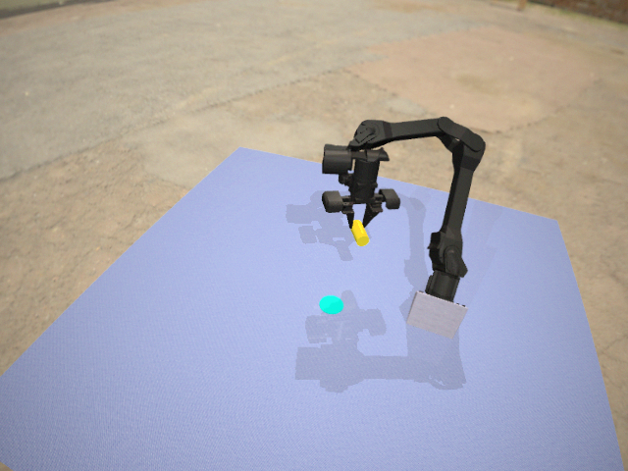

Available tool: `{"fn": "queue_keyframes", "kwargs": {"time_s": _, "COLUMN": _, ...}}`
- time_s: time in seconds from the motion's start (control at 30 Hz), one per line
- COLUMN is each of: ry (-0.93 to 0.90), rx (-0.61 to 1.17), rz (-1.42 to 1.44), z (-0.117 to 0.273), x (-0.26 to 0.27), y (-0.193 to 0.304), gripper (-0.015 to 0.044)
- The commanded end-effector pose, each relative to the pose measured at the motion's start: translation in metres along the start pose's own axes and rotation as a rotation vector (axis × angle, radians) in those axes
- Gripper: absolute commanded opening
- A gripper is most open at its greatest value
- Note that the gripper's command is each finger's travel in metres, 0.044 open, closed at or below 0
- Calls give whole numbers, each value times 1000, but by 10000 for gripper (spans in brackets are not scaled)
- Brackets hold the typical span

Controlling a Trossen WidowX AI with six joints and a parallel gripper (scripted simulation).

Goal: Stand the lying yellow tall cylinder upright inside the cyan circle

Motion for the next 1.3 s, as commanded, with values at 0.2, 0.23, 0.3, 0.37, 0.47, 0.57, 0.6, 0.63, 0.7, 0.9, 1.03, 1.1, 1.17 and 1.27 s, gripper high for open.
{"fn": "queue_keyframes", "kwargs": {"time_s": 0.2, "ry": -20, "rx": 2, "rz": 406, "z": 7, "x": 26, "y": 15, "gripper": 105}}
{"fn": "queue_keyframes", "kwargs": {"time_s": 0.23, "ry": -20, "rx": 2, "rz": 446, "z": 7, "x": 28, "y": 16, "gripper": 105}}
{"fn": "queue_keyframes", "kwargs": {"time_s": 0.3, "ry": -22, "rx": 1, "rz": 526, "z": 8, "x": 33, "y": 20, "gripper": 105}}
{"fn": "queue_keyframes", "kwargs": {"time_s": 0.37, "ry": -23, "rx": 1, "rz": 606, "z": 9, "x": 37, "y": 23, "gripper": 105}}
{"fn": "queue_keyframes", "kwargs": {"time_s": 0.47, "ry": -24, "rx": 0, "rz": 725, "z": 10, "x": 44, "y": 29, "gripper": 105}}
{"fn": "queue_keyframes", "kwargs": {"time_s": 0.57, "ry": -25, "rx": -1, "rz": 844, "z": 11, "x": 51, "y": 35, "gripper": 105}}
{"fn": "queue_keyframes", "kwargs": {"time_s": 0.6, "ry": -26, "rx": -1, "rz": 884, "z": 11, "x": 53, "y": 37, "gripper": 105}}
{"fn": "queue_keyframes", "kwargs": {"time_s": 0.63, "ry": -26, "rx": -1, "rz": 924, "z": 12, "x": 55, "y": 39, "gripper": 105}}
{"fn": "queue_keyframes", "kwargs": {"time_s": 0.7, "ry": -26, "rx": -2, "rz": 1003, "z": 12, "x": 59, "y": 43, "gripper": 105}}
{"fn": "queue_keyframes", "kwargs": {"time_s": 0.9, "ry": -26, "rx": -4, "rz": 1242, "z": 14, "x": 72, "y": 56, "gripper": 105}}
{"fn": "queue_keyframes", "kwargs": {"time_s": 1.03, "ry": -25, "rx": -6, "rz": 1400, "z": 15, "x": 80, "y": 65, "gripper": 105}}
{"fn": "queue_keyframes", "kwargs": {"time_s": 1.1, "ry": -24, "rx": -7, "rz": 1479, "z": 16, "x": 83, "y": 69, "gripper": 105}}
{"fn": "queue_keyframes", "kwargs": {"time_s": 1.17, "ry": -22, "rx": -7, "rz": 1558, "z": 16, "x": 87, "y": 74, "gripper": 105}}
{"fn": "queue_keyframes", "kwargs": {"time_s": 1.27, "ry": -20, "rx": -8, "rz": 1677, "z": 17, "x": 92, "y": 81, "gripper": 105}}
Point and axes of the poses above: the point midway between the two fingers, 35 mm back from their tips, its own z axis back along the fingers, its own x axis across the jaws, y = z × x, the point moved 8 cm from there along z, back along the fingers, and after that the axes turned 13 degrees about z, right-handed, at the moved point
